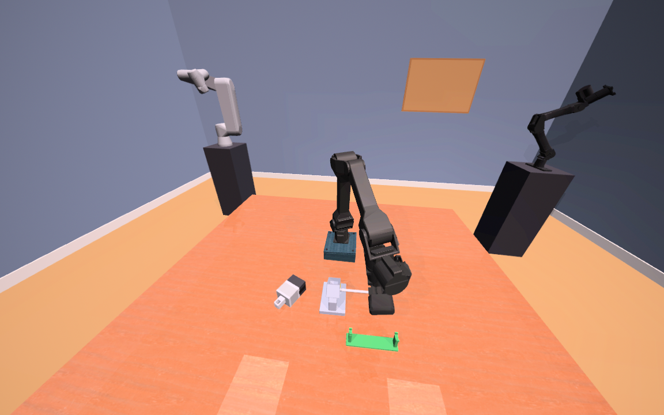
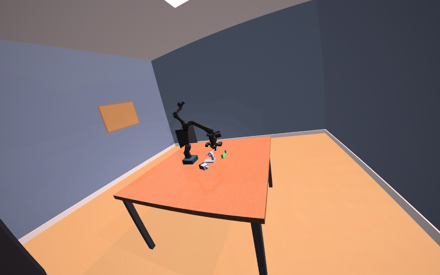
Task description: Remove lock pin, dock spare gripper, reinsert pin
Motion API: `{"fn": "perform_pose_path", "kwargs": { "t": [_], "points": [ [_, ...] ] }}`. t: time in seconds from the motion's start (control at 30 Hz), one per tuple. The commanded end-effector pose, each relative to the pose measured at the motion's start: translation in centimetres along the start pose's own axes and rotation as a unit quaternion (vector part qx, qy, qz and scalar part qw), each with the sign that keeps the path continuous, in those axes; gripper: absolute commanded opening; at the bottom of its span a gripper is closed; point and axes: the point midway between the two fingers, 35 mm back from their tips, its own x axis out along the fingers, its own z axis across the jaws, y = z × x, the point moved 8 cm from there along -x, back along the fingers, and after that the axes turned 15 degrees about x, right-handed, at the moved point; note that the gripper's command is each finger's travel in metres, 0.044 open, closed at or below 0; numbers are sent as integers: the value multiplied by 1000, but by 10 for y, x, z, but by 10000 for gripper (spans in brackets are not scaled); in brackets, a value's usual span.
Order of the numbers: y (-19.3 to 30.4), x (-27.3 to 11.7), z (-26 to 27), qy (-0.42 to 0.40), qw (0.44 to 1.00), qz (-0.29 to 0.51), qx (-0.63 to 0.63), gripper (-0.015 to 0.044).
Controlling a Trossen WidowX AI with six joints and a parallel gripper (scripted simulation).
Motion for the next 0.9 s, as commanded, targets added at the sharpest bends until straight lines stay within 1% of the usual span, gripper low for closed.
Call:
{"fn": "perform_pose_path", "kwargs": {
  "t": [0.0, 0.87],
  "points": [
    [-4, -1, -1, 1, 1000, -2, 0, 0],
    [-22, 0, 2, -9, 1000, 3, 3, 0]
  ]
}}
